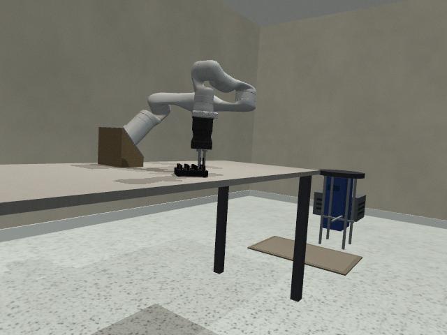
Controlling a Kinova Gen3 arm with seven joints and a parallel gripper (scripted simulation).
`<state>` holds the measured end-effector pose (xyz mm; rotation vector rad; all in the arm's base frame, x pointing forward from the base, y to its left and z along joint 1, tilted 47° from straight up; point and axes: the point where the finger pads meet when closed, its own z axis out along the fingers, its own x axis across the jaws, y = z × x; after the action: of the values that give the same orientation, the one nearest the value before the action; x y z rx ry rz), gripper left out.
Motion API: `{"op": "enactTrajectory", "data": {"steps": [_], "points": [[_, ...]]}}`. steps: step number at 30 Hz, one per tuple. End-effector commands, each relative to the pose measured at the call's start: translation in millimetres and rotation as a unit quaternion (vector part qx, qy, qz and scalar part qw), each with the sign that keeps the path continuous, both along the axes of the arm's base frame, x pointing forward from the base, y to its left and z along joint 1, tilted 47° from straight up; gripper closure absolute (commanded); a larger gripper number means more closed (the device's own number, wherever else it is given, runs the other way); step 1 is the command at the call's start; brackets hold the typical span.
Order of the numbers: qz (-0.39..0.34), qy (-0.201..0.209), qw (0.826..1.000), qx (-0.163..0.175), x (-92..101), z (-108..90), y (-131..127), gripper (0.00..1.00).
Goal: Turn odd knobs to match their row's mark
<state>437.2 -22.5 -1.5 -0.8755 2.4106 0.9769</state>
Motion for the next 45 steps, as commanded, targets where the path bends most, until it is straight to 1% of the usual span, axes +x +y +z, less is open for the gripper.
{"op": "enactTrajectory", "data": {"steps": [1, 30, 31, 45], "points": [[-0.002, 0.001, 1.000, 0.000, 0.3, 0.5, -0.3, 0.70], [-0.006, 0.006, 1.000, 0.001, 0.3, 0.6, -0.3, 0.70], [-0.006, 0.006, 1.000, 0.001, 0.3, 0.6, -0.3, 0.54], [-0.006, 0.006, 1.000, 0.001, 0.3, 0.6, -0.3, 0.54]]}}
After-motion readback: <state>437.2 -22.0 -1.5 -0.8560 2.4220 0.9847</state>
